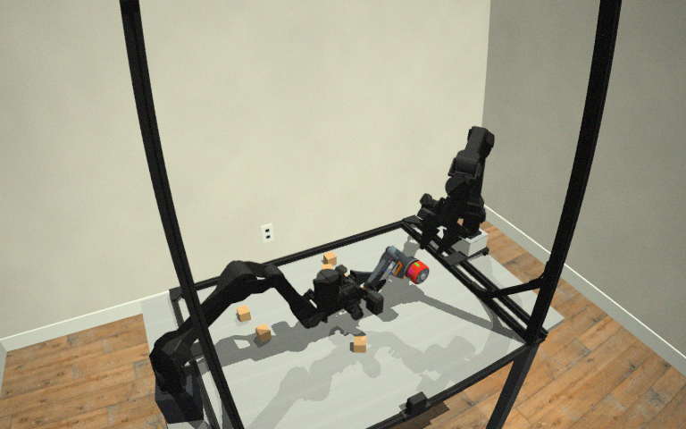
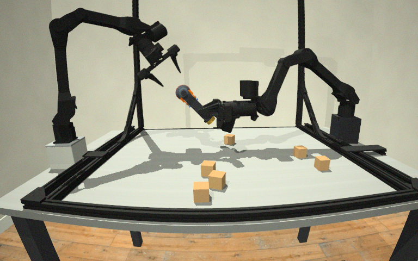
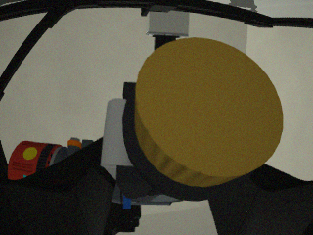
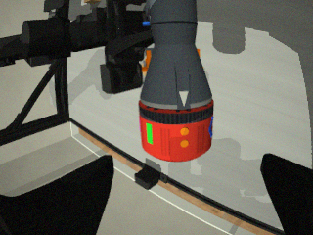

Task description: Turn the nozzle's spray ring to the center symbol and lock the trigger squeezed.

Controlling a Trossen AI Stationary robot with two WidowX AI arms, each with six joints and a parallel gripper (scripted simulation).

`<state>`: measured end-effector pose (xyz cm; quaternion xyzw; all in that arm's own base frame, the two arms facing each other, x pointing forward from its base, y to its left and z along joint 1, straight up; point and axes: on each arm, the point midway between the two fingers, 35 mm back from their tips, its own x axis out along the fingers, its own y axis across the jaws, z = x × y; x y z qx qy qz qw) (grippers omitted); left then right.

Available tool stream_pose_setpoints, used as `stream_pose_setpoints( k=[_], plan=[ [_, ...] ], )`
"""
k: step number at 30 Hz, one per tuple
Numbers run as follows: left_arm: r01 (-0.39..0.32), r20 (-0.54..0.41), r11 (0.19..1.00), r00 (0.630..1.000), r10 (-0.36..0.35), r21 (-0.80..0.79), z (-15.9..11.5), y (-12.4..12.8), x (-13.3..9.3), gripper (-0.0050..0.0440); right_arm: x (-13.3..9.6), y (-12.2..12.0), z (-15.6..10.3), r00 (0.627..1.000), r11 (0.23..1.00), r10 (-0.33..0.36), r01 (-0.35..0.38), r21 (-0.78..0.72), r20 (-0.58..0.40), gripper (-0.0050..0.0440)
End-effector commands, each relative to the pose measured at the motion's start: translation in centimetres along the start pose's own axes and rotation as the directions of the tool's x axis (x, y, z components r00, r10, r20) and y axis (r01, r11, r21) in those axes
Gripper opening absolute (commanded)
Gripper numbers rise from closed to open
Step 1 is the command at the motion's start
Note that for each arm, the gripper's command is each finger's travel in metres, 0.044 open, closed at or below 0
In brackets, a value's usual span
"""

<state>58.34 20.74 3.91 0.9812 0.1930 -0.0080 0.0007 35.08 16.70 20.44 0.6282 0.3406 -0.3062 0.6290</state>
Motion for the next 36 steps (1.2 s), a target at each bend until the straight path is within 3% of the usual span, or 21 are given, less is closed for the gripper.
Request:
stream_pose_setpoints(
  k=[1,6,20,25,30,36],
  plan=[
    [0.003,-0.016,1.0,1.0,-0.003,-0.002,-0.5,-0.1,0.1,0.0,-0.1,-0.4,0.1,1.0,1.0,0.023,-0.023,0.002,0.002,0.04],
    [0.003,-0.016,1.0,1.0,-0.003,-0.002,-0.5,-0.1,0.1,0.0,0.0,-1.2,0.1,0.993,0.993,0.119,-0.119,0.001,-0.002,0.04],
    [0.003,-0.016,1.0,1.0,-0.003,-0.002,-0.5,-0.1,0.1,0.0,0.4,-3.0,0.2,0.963,0.963,0.271,-0.271,-0.005,-0.008,0.04],
    [0.003,-0.016,1.0,1.0,-0.003,-0.002,-0.5,-0.1,0.1,0.0,0.7,-3.7,0.3,0.934,0.934,0.358,-0.358,-0.008,-0.012,0.04],
    [0.003,-0.016,1.0,1.0,-0.003,-0.002,-0.5,-0.1,0.1,0.0,0.9,-4.1,0.3,0.923,0.923,0.385,-0.385,-0.009,-0.013,0.04],
    [0.003,-0.016,1.0,1.0,-0.003,-0.002,-0.5,-0.1,0.1,0.0,1.5,-5.0,0.4,0.881,0.881,0.473,-0.473,-0.012,-0.017,0.04]
  ],
)
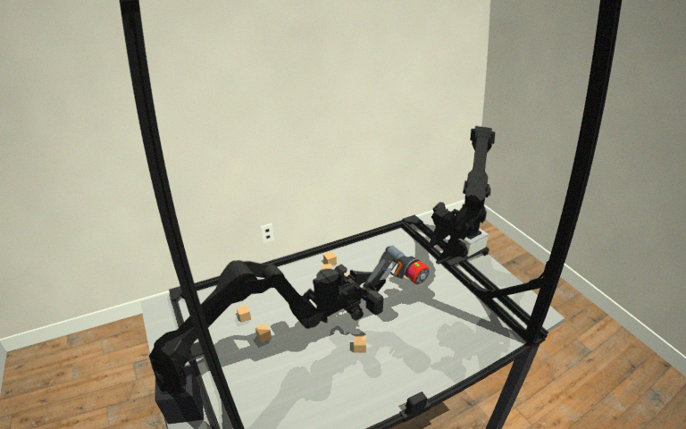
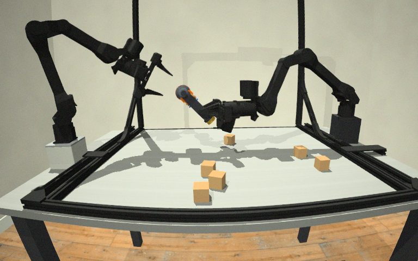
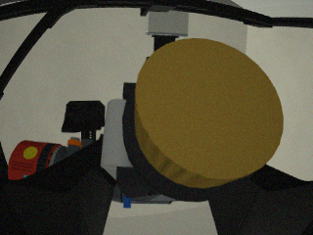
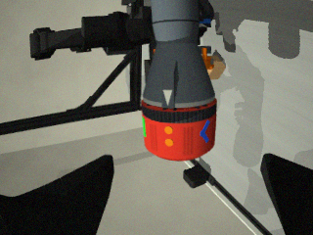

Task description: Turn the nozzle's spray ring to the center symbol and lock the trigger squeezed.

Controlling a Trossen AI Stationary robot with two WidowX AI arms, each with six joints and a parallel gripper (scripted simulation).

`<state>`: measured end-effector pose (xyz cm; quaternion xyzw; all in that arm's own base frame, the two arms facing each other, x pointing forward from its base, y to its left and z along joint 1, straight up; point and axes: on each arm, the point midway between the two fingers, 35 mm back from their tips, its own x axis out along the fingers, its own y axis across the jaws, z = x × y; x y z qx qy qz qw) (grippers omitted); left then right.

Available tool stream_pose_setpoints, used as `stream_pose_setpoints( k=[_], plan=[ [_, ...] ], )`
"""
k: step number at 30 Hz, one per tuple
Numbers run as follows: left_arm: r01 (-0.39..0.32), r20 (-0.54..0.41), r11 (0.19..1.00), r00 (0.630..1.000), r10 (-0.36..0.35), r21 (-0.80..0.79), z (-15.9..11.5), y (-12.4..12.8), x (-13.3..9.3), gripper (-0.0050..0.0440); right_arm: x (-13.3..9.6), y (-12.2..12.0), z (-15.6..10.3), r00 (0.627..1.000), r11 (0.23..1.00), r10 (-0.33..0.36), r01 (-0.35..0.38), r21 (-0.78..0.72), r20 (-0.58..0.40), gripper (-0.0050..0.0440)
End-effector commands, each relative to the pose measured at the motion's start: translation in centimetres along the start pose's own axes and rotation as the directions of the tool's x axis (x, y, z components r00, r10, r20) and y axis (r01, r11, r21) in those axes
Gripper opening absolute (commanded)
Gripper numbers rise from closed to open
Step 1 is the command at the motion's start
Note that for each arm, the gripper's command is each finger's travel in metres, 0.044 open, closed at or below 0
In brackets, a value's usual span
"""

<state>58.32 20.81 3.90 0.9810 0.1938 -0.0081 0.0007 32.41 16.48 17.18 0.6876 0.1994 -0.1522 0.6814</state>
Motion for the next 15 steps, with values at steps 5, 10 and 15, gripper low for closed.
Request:
stream_pose_setpoints(
  k=[5,10,15],
  plan=[
    [0.002,-0.016,1.0,1.0,-0.002,-0.002,-0.5,0.0,0.1,0.0,0.1,-2.0,0.3,0.993,0.993,0.117,-0.117,-0.021,0.001,0.04],
    [0.002,-0.016,1.0,1.0,-0.002,-0.002,-0.5,0.0,0.1,0.0,0.1,-2.2,0.3,0.987,0.987,0.163,-0.163,-0.014,-0.005,0.04],
    [0.002,-0.016,1.0,1.0,-0.002,-0.002,-0.5,0.0,0.1,0.0,0.3,-2.9,0.4,0.974,0.974,0.225,-0.225,-0.022,-0.007,0.04]
  ],
)
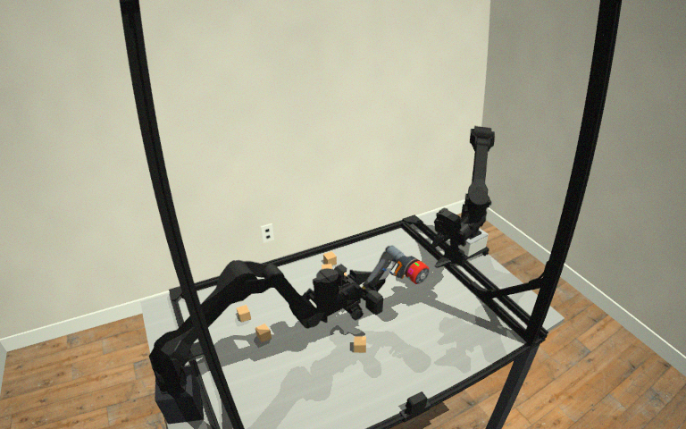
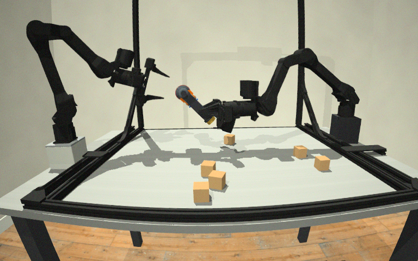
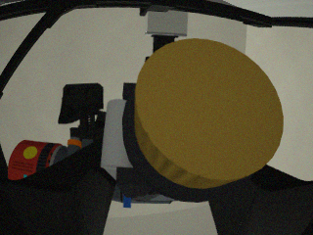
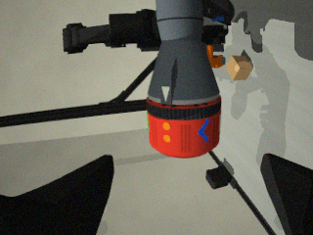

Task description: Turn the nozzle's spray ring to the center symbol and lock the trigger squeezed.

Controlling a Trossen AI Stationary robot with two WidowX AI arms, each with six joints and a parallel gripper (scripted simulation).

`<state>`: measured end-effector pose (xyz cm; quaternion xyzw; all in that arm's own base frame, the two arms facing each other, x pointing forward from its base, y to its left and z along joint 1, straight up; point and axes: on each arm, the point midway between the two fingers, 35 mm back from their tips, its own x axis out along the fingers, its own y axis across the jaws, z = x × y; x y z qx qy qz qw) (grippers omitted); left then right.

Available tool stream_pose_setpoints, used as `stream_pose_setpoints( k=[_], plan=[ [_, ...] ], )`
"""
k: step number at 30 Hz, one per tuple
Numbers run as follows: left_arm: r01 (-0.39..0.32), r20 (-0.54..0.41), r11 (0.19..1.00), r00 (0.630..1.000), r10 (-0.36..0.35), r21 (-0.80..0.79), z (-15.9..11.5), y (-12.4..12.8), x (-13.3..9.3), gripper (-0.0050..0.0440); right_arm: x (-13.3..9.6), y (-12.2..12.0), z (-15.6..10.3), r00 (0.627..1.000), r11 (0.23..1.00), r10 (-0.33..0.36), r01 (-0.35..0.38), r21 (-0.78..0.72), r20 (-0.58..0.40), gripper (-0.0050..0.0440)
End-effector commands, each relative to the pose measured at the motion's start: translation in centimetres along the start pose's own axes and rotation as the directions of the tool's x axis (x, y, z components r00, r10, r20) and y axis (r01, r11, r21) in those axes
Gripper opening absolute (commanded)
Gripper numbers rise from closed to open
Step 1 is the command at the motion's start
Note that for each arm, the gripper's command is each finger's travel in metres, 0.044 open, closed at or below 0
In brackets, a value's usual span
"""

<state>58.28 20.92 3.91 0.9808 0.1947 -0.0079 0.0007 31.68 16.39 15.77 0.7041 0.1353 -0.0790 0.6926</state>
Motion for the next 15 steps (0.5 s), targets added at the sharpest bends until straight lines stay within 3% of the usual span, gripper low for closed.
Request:
stream_pose_setpoints(
  k=[1,8,15],
  plan=[
    [0.0,-0.016,1.0,1.0,0.0,-0.002,-0.5,0.1,0.1,0.0,0.0,-1.9,0.5,0.999,0.999,0.031,-0.03,-0.035,0.009,0.04],
    [0.0,-0.016,1.0,1.0,0.0,-0.002,-0.5,0.1,0.1,0.0,0.4,-4.6,0.9,0.998,0.994,0.058,-0.056,-0.092,0.015,0.04],
    [0.0,-0.016,1.0,1.0,0.0,-0.002,-0.5,0.1,0.1,0.0,0.5,-4.4,0.8,0.997,0.993,0.08,-0.079,-0.082,0.011,0.04]
  ],
)
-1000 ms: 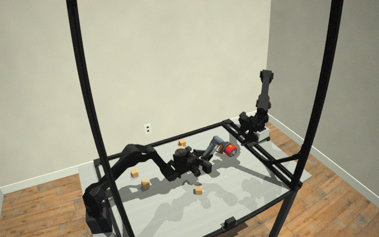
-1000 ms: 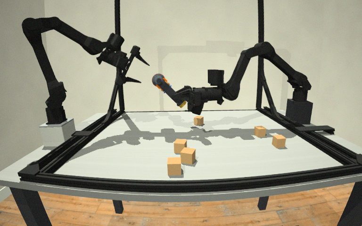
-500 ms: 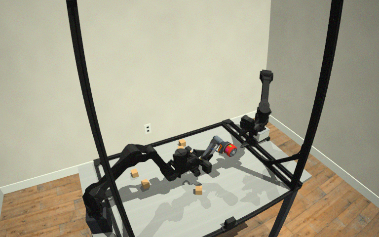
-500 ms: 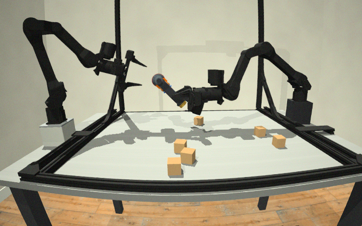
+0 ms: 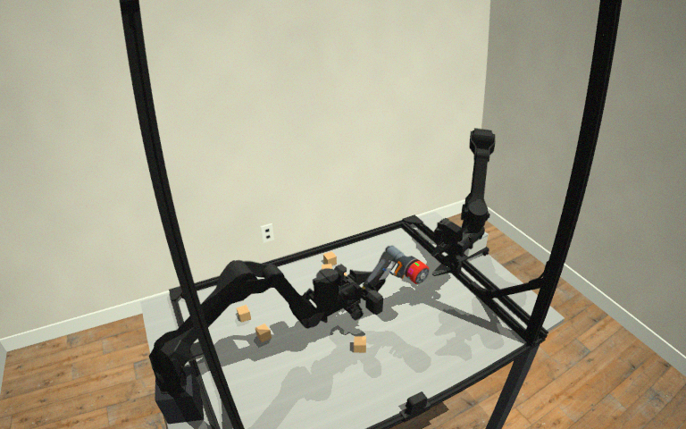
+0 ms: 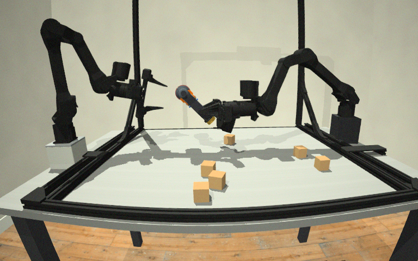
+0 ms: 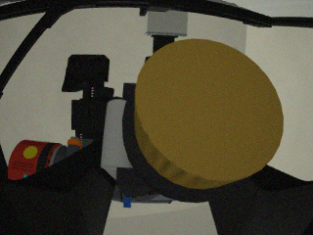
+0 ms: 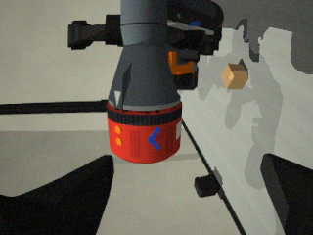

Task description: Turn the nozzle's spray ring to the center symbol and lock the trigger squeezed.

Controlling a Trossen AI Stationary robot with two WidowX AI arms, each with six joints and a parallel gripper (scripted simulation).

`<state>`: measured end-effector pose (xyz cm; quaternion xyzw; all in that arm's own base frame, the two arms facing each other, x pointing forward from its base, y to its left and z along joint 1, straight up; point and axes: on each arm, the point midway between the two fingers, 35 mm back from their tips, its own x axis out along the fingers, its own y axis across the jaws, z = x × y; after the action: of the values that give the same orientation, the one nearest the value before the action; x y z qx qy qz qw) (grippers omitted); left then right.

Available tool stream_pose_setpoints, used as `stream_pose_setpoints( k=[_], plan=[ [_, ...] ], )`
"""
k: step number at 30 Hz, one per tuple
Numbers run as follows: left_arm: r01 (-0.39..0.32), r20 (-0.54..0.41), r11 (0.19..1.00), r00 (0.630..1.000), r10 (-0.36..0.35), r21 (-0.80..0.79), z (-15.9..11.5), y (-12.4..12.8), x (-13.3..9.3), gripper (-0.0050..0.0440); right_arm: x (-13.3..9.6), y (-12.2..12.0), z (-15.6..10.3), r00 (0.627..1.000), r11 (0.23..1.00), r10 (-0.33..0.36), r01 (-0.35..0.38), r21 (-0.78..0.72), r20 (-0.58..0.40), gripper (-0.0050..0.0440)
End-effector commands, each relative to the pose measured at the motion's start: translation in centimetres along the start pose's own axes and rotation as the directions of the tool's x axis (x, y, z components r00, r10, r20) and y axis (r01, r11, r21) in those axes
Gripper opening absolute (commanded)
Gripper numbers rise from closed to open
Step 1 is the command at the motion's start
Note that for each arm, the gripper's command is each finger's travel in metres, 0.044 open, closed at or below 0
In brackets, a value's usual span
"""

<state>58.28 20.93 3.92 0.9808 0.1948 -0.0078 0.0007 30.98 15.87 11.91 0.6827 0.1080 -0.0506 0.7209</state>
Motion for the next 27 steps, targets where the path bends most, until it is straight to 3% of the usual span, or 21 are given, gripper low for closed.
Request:
stream_pose_setpoints(
  k=[1,6,13,15,16,19,27],
  plan=[
    [0.0,-0.016,1.0,1.0,0.0,-0.002,-0.5,0.1,0.1,0.0,0.0,0.0,0.0,1.0,1.0,0.003,-0.003,0.001,0.0,0.0376],
    [0.0,-0.016,1.0,1.0,0.0,-0.002,-0.5,0.1,0.1,0.0,0.4,-0.8,-0.2,0.998,0.998,0.064,-0.064,-0.013,-0.005,0.0256],
    [0.0,-0.016,1.0,1.0,0.0,-0.002,-0.5,0.1,0.1,0.0,0.3,-0.1,-0.1,0.987,0.987,0.16,-0.16,0.015,-0.007,0.0088],
    [0.0,-0.016,1.0,1.0,0.0,-0.002,-0.5,0.1,0.1,0.0,0.3,-0.1,-0.1,0.987,0.987,0.16,-0.16,0.015,-0.007,0.0088],
    [0.0,-0.016,1.0,1.0,0.0,-0.002,-0.5,0.1,0.1,0.0,0.1,0.6,-0.1,0.98,0.979,0.199,-0.198,0.039,-0.007,0.0064],
    [0.0,-0.016,1.0,1.0,0.0,-0.002,-0.5,0.1,0.1,0.0,-0.1,0.7,0.0,0.974,0.973,0.225,-0.225,0.044,-0.006,0.0],
    [0.0,-0.016,1.0,1.0,0.0,-0.002,-0.5,0.1,0.1,0.0,-0.1,0.7,0.0,0.974,0.973,0.225,-0.225,0.044,-0.006,0.0]
  ],
)
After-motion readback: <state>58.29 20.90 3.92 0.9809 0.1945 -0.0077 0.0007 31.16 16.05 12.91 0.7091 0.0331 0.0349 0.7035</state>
